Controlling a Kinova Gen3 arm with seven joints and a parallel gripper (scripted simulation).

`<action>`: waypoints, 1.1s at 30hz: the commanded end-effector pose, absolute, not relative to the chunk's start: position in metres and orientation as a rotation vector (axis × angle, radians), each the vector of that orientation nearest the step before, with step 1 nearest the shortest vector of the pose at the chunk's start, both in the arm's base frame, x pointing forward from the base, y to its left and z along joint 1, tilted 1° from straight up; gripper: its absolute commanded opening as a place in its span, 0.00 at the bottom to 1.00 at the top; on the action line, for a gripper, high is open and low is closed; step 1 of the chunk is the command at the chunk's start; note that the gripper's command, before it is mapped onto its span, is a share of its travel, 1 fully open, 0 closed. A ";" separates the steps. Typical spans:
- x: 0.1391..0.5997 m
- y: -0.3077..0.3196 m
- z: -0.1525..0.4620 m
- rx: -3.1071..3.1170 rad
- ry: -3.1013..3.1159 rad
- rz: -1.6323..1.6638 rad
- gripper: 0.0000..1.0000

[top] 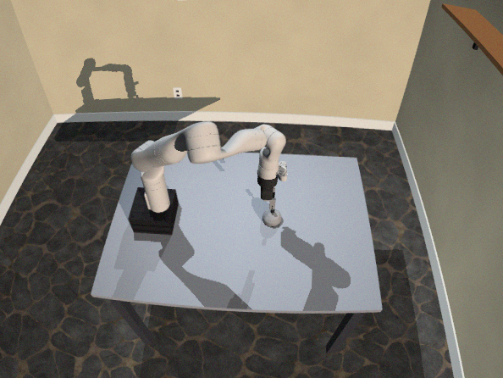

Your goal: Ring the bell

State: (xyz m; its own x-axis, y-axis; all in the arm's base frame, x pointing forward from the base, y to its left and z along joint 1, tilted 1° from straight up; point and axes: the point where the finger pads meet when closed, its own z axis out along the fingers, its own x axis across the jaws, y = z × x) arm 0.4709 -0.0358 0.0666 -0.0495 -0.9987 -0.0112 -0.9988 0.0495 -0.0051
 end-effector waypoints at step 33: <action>0.478 -0.017 0.069 -2.220 2.203 -0.034 1.00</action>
State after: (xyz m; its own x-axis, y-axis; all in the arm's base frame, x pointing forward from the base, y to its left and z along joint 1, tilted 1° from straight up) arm 0.4768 -0.0187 0.0679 0.0028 -1.0000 0.0046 -0.9997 -0.0029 -0.0226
